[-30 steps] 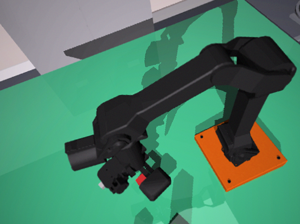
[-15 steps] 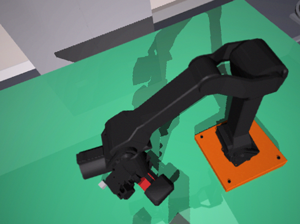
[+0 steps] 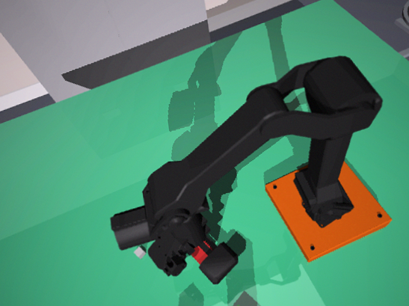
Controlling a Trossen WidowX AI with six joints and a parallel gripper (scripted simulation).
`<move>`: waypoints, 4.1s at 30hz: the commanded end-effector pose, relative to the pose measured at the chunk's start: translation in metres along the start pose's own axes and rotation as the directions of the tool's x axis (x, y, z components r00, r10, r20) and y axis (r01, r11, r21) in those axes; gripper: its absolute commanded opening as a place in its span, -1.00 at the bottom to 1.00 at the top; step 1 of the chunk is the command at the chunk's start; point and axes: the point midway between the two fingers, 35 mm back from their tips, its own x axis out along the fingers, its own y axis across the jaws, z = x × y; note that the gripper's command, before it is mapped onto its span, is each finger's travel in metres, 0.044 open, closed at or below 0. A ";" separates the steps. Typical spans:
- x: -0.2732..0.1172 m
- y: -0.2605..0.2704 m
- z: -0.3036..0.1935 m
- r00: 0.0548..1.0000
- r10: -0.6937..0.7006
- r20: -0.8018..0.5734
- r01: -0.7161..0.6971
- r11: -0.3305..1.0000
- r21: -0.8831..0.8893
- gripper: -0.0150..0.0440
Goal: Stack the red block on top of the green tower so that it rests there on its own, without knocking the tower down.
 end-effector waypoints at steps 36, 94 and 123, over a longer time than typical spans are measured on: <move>0.020 0.000 -0.002 1.000 -0.002 -0.003 0.002 1.000 0.004 0.04; -0.098 0.085 0.036 1.000 0.013 0.000 -0.013 1.000 0.004 -0.49; -0.083 0.159 0.043 1.000 0.011 0.000 -0.011 1.000 0.005 -0.49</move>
